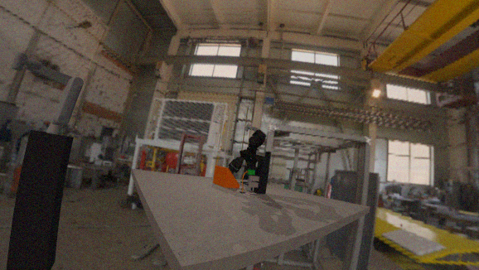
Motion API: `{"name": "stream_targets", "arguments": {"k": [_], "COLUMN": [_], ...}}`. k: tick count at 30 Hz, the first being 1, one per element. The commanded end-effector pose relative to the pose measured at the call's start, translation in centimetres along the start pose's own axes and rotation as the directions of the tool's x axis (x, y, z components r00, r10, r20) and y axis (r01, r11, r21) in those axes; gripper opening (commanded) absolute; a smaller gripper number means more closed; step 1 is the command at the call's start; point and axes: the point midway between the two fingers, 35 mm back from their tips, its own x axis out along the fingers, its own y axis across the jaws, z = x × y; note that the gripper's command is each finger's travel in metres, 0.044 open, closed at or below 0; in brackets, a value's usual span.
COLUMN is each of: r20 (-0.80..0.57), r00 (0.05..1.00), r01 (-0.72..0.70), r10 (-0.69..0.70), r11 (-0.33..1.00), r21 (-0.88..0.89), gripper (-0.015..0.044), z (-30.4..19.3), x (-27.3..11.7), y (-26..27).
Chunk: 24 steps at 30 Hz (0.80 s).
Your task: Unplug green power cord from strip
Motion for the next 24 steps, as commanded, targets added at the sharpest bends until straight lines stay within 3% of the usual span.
{"name": "stream_targets", "arguments": {"k": [1,15,19,24], "r20": [-0.004,-0.004,-0.001,-0.001], "r00": [1.000,1.000,1.000,1.000], "r01": [-0.003,-0.003,0.000,0.000], "r10": [0.003,0.003,0.000,0.000], "r11": [1.000,1.000,1.000,1.000], "r21": [0.003,0.003,-0.001,-0.001], "gripper": [0.0160,0.0160,0.0055,0.0022], "z": [-0.7,-0.8,-0.8,-0.8], "x": [0.0,1.2,0.9,0.9], "y": [0.0,0.0,0.0,0.0]}}
